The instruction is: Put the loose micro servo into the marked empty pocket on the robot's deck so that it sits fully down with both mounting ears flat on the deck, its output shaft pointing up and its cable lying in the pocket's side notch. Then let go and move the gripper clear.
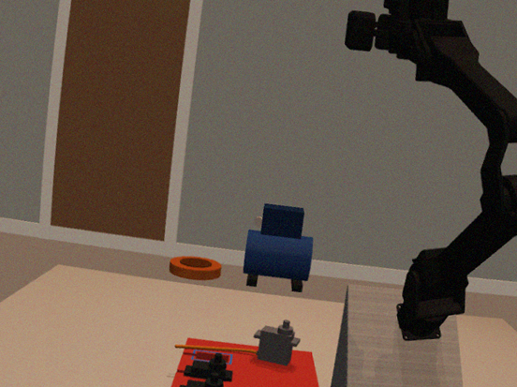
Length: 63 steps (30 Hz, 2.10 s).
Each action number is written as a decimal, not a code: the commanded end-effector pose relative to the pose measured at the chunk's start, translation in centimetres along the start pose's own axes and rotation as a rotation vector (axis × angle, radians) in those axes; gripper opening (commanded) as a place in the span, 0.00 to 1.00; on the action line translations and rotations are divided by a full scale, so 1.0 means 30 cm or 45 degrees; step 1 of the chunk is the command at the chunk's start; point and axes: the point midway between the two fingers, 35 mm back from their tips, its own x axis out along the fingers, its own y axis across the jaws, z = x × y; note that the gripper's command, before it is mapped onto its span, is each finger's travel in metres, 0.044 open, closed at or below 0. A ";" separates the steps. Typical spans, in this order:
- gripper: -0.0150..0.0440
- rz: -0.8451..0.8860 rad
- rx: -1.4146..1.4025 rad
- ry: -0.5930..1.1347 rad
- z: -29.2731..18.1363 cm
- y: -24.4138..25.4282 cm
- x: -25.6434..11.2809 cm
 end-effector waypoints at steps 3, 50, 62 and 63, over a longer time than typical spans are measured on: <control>0.25 0.168 -0.111 0.160 -0.128 0.148 0.062; 0.25 1.424 -0.978 1.397 -1.303 0.873 -0.339; 0.25 1.705 -1.146 1.781 -1.566 0.841 -0.598; 0.25 1.720 -1.154 1.808 -1.580 0.836 -0.615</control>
